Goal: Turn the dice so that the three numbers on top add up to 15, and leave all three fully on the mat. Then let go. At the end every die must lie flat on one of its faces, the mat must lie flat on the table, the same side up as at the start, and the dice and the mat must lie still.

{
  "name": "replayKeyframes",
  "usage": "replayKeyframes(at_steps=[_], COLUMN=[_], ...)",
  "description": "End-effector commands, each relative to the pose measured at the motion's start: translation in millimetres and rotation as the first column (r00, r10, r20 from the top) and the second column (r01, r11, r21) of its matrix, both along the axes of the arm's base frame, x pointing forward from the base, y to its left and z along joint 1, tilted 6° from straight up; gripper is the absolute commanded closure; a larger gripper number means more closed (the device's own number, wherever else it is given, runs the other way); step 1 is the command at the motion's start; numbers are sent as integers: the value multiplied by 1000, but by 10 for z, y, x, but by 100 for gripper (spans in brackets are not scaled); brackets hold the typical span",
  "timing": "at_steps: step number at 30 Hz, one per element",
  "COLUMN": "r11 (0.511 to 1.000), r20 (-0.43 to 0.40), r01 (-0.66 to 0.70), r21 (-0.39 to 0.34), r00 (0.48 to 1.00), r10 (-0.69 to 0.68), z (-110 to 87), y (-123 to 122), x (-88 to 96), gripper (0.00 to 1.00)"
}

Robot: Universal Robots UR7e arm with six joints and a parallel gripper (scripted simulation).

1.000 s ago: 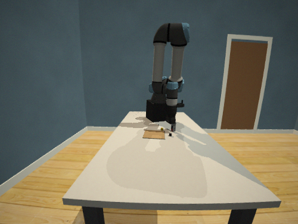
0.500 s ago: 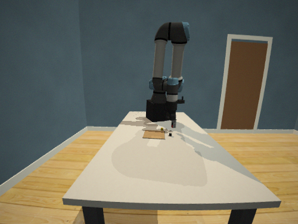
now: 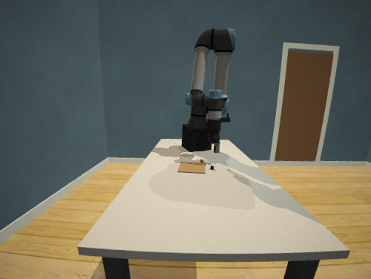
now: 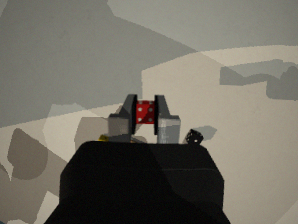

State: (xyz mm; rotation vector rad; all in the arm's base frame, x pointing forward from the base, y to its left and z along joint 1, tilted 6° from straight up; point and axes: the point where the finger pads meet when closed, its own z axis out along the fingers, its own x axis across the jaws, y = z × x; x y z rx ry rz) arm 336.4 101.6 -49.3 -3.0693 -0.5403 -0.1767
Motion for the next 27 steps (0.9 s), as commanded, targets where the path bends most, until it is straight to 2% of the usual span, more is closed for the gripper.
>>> replayKeyframes(at_steps=[1, 9, 27], r11=[1000, 1000, 1000], r20=[-9, -9, -9], r01=[0, 0, 0], r21=[2, 2, 2], r00=[1000, 1000, 1000], r10=[0, 0, 0], z=[163, 279, 307], y=[-11, -16, -17], x=[-26, -37, -40], gripper=[66, 66, 66])
